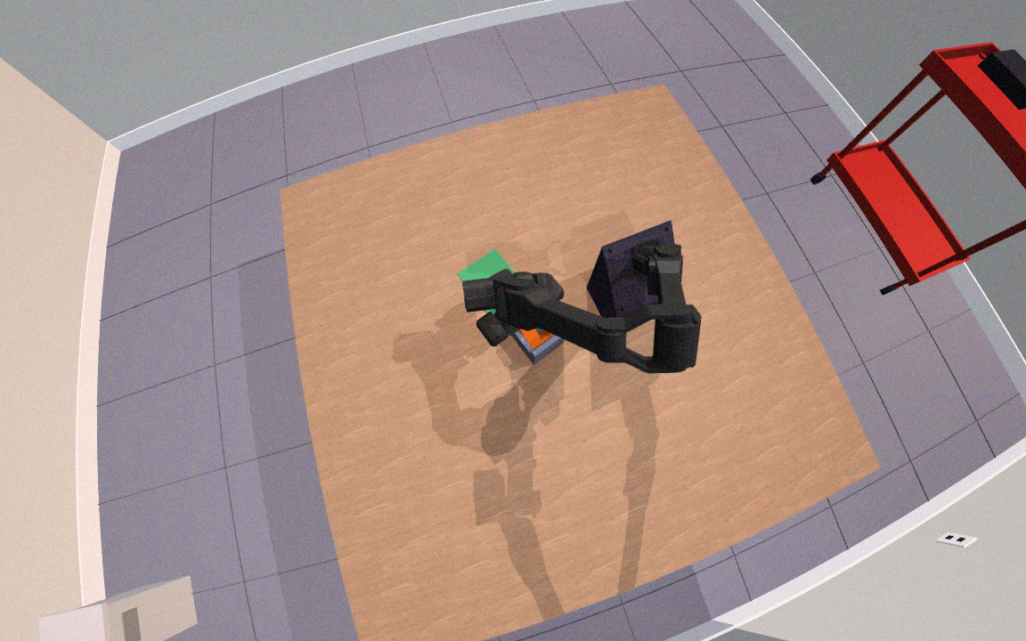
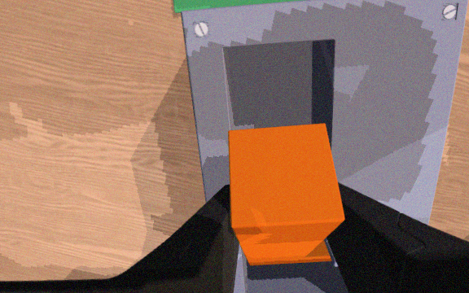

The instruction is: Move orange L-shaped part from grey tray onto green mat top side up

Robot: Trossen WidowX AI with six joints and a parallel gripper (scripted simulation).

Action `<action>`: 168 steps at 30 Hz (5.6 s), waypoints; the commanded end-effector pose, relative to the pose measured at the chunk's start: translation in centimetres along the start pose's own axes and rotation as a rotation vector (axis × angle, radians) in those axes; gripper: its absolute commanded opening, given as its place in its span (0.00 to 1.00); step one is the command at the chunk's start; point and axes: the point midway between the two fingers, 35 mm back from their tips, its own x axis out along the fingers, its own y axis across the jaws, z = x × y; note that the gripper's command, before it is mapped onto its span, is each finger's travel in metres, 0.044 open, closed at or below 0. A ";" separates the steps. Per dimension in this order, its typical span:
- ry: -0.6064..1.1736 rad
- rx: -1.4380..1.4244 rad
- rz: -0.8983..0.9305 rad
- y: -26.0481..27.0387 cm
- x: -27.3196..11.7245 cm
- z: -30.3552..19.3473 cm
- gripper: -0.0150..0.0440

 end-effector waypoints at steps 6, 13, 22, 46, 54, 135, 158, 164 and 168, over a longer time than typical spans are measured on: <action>-0.001 -0.002 0.001 0.0 0.0 0.0 0.30; 0.000 -0.002 0.001 0.0 -0.2 0.0 0.25; 0.002 0.003 -0.001 -0.1 -1.5 0.0 0.25; 0.003 0.006 -0.002 -0.2 -5.2 0.0 0.25; 0.002 0.006 -0.003 -0.2 -6.5 0.0 0.25; -0.007 0.003 -0.002 -1.8 -7.2 16.6 0.25; -0.005 0.003 -0.001 -1.8 -3.5 16.6 0.25; -0.005 0.003 -0.001 -1.8 -2.5 16.6 0.25; -0.005 0.003 -0.001 -1.8 -1.9 16.6 0.25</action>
